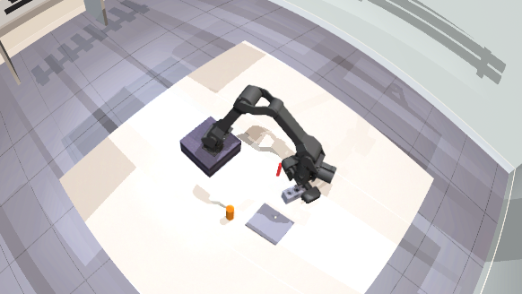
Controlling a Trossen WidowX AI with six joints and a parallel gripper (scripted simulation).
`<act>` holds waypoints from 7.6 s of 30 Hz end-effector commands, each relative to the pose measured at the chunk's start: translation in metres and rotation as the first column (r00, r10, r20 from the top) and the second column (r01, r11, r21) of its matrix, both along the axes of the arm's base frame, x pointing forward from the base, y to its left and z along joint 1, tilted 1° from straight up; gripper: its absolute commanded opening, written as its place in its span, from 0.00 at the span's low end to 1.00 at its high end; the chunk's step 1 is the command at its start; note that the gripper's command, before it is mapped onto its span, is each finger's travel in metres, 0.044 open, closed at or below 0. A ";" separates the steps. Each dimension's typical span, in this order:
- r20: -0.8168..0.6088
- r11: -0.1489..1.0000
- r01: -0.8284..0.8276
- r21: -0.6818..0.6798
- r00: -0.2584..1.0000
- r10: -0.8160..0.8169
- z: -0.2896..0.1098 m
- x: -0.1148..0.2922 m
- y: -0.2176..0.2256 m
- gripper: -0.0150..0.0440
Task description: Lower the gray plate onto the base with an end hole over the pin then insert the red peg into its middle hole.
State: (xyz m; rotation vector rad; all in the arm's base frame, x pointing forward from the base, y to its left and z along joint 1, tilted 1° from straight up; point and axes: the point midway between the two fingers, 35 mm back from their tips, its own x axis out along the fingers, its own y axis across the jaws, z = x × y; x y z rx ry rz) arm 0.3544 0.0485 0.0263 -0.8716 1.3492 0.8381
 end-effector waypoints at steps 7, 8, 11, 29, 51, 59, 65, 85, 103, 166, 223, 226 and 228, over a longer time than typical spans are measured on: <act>-0.005 1.000 0.007 0.005 1.000 -0.007 -0.018 0.000 0.001 1.00; -0.005 1.000 0.007 0.005 1.000 -0.007 -0.020 0.000 0.001 1.00; -0.005 1.000 0.007 0.005 1.000 -0.007 -0.024 0.000 0.001 1.00; -0.005 1.000 0.007 0.005 1.000 -0.007 -0.044 -0.001 0.001 0.82; -0.007 0.999 0.054 -0.003 0.999 -0.054 -0.040 -0.002 -0.001 0.25; -0.006 0.999 0.046 -0.002 0.999 -0.046 -0.016 0.003 0.002 0.25; -0.005 0.999 0.039 0.000 0.999 -0.039 0.002 0.005 0.003 0.25; -0.004 1.000 0.016 0.004 1.000 -0.016 0.065 0.005 0.007 0.25; -0.004 1.000 0.016 0.005 1.000 -0.016 0.083 0.003 -0.008 0.25; -0.007 0.995 0.100 -0.005 0.995 -0.100 0.008 -0.023 -0.154 0.25; -0.006 0.994 0.105 -0.010 0.994 -0.105 -0.028 -0.021 -0.154 0.52; -0.006 0.994 0.105 -0.010 0.994 -0.105 -0.028 -0.021 -0.154 0.65; -0.006 0.994 0.105 -0.010 0.994 -0.105 -0.028 -0.021 -0.154 0.74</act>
